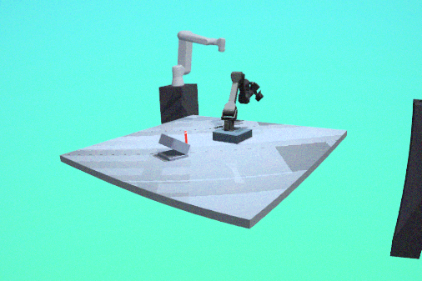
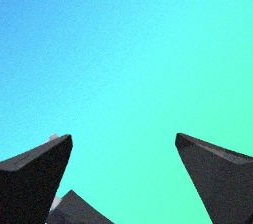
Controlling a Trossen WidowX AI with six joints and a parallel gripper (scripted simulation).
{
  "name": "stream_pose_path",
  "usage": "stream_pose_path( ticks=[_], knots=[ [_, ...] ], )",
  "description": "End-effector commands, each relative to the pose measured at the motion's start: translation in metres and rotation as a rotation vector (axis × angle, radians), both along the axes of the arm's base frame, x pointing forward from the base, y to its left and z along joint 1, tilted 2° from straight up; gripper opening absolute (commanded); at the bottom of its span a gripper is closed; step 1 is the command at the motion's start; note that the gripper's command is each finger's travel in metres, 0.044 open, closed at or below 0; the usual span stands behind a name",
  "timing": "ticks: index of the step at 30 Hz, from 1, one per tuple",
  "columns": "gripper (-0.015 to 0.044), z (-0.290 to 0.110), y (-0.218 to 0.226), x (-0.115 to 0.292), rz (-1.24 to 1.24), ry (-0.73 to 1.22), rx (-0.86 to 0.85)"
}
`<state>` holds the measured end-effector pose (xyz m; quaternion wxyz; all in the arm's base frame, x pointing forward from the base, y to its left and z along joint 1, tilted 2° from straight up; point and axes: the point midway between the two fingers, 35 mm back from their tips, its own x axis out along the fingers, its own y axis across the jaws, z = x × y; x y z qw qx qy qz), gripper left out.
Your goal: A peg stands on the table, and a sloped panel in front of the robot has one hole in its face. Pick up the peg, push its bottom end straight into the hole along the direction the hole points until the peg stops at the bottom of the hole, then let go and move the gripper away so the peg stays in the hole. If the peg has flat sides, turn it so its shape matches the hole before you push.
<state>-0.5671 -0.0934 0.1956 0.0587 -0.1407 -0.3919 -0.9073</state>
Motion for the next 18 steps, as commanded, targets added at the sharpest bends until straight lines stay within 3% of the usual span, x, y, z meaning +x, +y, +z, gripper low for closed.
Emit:
stream_pose_path(
  ticks=[1,18],
  knots=[
    [0.0426,0.000,-0.001,0.000,0.001,-0.001,0.003],
    [0.0440,-0.018,-0.108,0.032,0.191,-0.115,0.190]
  ],
)
